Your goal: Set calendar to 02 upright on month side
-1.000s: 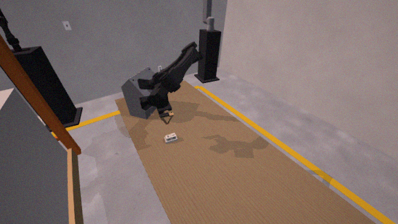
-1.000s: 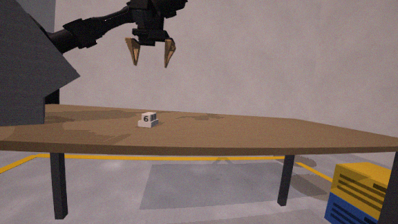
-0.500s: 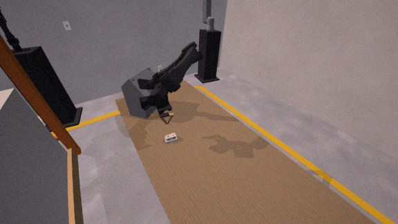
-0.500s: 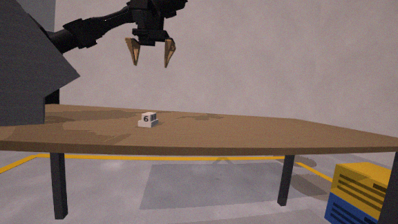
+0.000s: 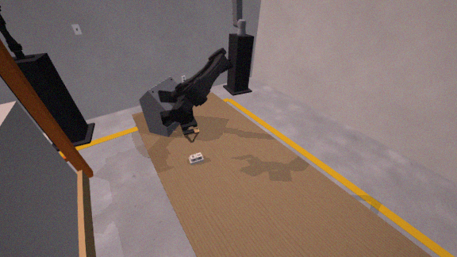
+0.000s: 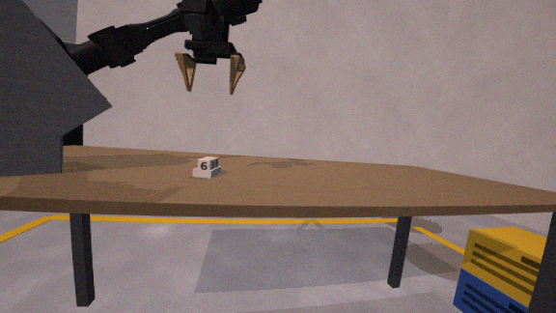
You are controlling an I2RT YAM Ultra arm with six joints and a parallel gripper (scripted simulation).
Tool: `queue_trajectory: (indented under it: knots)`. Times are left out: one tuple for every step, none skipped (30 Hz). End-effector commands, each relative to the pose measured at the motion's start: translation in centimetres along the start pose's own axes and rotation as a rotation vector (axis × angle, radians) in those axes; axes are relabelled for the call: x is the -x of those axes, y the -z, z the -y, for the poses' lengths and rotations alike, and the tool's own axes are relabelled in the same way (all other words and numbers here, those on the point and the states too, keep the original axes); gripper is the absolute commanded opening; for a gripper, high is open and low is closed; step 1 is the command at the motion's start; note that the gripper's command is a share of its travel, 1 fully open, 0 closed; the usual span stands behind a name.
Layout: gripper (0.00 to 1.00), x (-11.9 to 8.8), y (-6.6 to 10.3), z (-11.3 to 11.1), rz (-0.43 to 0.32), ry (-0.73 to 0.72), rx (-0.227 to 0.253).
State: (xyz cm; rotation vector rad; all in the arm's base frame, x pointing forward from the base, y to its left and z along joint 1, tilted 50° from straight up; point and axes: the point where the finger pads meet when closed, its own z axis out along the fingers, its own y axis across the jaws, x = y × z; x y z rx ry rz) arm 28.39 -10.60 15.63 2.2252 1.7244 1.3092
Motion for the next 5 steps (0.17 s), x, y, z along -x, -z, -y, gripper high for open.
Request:
queue_trajectory:
  knots:
    - [1.00, 0.24, 0.41, -0.21, 0.009, -0.002, 0.013]
    - [1.00, 0.24, 0.41, -0.21, 0.009, -0.002, 0.013]
    - [1.00, 0.24, 0.41, -0.21, 0.009, -0.002, 0.013]
    - [1.00, 0.24, 0.41, -0.21, 0.009, -0.002, 0.013]
    - [1.00, 0.24, 0.41, -0.21, 0.009, -0.002, 0.013]
